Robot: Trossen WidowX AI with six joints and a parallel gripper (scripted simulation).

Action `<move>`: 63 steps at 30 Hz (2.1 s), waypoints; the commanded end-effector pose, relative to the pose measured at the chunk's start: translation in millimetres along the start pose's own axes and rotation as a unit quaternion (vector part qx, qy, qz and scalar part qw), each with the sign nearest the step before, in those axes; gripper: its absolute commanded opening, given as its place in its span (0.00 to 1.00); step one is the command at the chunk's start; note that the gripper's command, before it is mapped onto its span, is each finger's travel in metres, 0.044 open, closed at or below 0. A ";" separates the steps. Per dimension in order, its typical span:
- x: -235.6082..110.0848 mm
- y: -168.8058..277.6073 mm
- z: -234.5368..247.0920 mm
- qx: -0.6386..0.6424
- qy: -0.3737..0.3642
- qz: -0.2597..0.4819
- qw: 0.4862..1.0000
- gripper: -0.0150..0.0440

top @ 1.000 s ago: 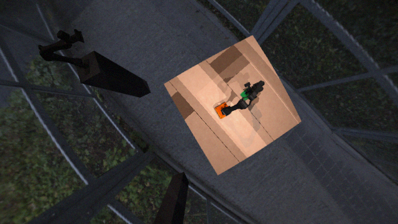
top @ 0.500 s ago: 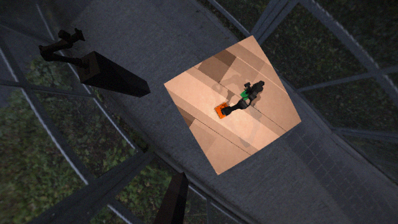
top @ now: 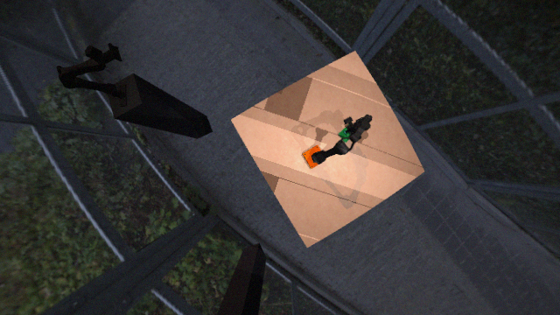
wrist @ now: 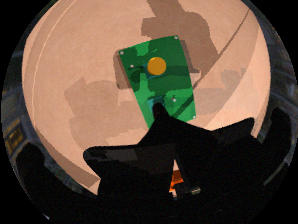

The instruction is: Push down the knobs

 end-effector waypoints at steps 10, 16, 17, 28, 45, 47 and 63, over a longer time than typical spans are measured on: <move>4.6 0.3 -0.6 -0.003 0.002 0.001 1.000 0.25; 6.6 0.3 -0.6 -0.003 0.002 0.001 1.000 0.25; 6.6 0.3 -0.6 -0.003 0.002 0.001 1.000 0.25; 10.6 0.3 -0.6 -0.003 0.002 0.001 1.000 0.25; 14.5 0.4 -0.7 -0.003 0.002 0.001 1.000 0.25; 14.5 0.4 -0.7 -0.003 0.002 0.001 1.000 0.25; 18.5 0.4 -0.7 -0.003 0.002 0.001 1.000 0.25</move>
Point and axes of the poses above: the point midway between the two fingers, 35 mm back from their tips, its own x axis out along the fingers, its own z axis across the jaws, y = z × x, the point moved 4 cm from there along -x, back along the fingers, and after that the axes turned 13 degrees about -x, right-handed, at the moved point
